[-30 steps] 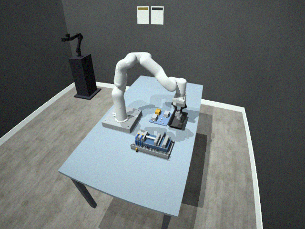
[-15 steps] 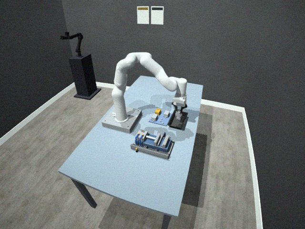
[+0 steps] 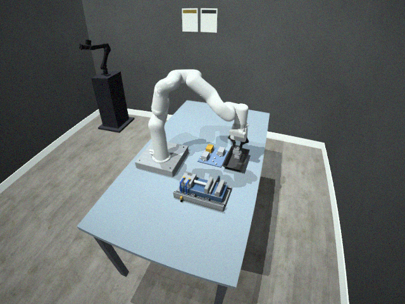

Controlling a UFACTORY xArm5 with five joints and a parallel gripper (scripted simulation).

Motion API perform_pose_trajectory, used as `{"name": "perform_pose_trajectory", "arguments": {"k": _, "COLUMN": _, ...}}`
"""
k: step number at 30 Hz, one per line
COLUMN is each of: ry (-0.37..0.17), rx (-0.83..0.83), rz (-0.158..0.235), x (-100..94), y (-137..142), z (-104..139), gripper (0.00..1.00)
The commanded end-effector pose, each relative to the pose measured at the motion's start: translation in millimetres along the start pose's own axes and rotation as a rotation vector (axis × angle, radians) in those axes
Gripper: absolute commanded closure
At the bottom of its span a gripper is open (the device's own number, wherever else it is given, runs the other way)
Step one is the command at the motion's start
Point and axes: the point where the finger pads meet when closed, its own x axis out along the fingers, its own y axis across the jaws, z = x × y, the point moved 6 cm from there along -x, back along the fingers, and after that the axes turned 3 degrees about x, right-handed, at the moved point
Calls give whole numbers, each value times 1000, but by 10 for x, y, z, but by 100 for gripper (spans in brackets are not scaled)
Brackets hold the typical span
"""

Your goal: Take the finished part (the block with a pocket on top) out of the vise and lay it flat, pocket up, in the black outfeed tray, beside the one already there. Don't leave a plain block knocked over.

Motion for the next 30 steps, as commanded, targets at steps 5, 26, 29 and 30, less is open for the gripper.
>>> {"name": "perform_pose_trajectory", "arguments": {"k": 5, "ry": -2, "rx": -1, "rz": -5, "x": -23, "y": -6, "z": -13, "gripper": 100}}
{"name": "perform_pose_trajectory", "arguments": {"k": 26, "ry": -2, "rx": -4, "rz": -5, "x": -29, "y": 9, "z": -65, "gripper": 100}}
{"name": "perform_pose_trajectory", "arguments": {"k": 29, "ry": -2, "rx": -4, "rz": -5, "x": -29, "y": 9, "z": -65, "gripper": 100}}
{"name": "perform_pose_trajectory", "arguments": {"k": 30, "ry": -2, "rx": -4, "rz": -5, "x": -29, "y": 9, "z": -65, "gripper": 100}}
